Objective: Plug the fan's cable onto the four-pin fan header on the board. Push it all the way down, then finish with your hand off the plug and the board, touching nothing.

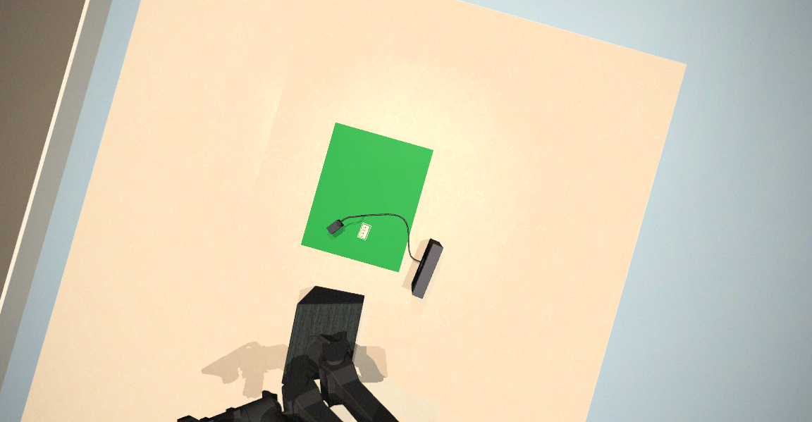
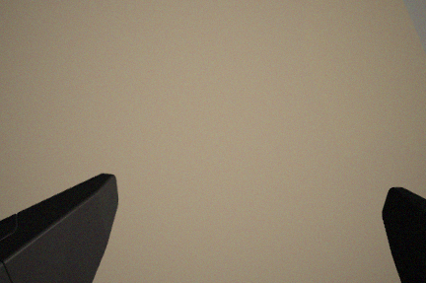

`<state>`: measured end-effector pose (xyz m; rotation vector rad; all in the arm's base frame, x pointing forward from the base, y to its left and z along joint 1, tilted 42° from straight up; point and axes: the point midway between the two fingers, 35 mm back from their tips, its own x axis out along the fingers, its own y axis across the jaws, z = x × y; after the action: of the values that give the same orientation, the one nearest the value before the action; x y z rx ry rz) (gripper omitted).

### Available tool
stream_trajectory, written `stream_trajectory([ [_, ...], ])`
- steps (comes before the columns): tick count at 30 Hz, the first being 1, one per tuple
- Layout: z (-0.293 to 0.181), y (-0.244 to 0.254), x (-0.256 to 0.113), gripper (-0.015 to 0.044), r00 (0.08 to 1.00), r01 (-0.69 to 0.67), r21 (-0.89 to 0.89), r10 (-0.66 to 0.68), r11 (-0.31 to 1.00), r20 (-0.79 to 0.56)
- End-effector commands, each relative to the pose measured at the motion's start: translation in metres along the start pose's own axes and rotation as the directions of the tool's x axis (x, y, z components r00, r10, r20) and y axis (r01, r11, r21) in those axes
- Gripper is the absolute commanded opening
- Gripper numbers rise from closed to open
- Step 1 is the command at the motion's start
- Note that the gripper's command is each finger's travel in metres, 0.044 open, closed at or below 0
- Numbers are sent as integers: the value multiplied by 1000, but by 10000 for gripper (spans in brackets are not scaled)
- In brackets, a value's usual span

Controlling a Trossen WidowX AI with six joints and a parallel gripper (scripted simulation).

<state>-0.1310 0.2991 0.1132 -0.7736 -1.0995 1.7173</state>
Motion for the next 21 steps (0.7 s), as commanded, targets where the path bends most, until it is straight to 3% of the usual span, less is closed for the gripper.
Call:
stream_trajectory([
  [1, 0, 0, 0, 426, 1000, 0, 0, 0, 1000, 0],
  [4, -10, 3, 4, 440, 999, -18, -10, 17, 1000, -41],
  [9, -89, 18, 20, 440, 930, -170, -42, 146, 985, -337],
  [14, -167, 29, 9, 440, 758, -339, 6, 277, 941, -590],
  [21, -235, 36, -26, 440, 505, -492, 134, 407, 860, -761],
])
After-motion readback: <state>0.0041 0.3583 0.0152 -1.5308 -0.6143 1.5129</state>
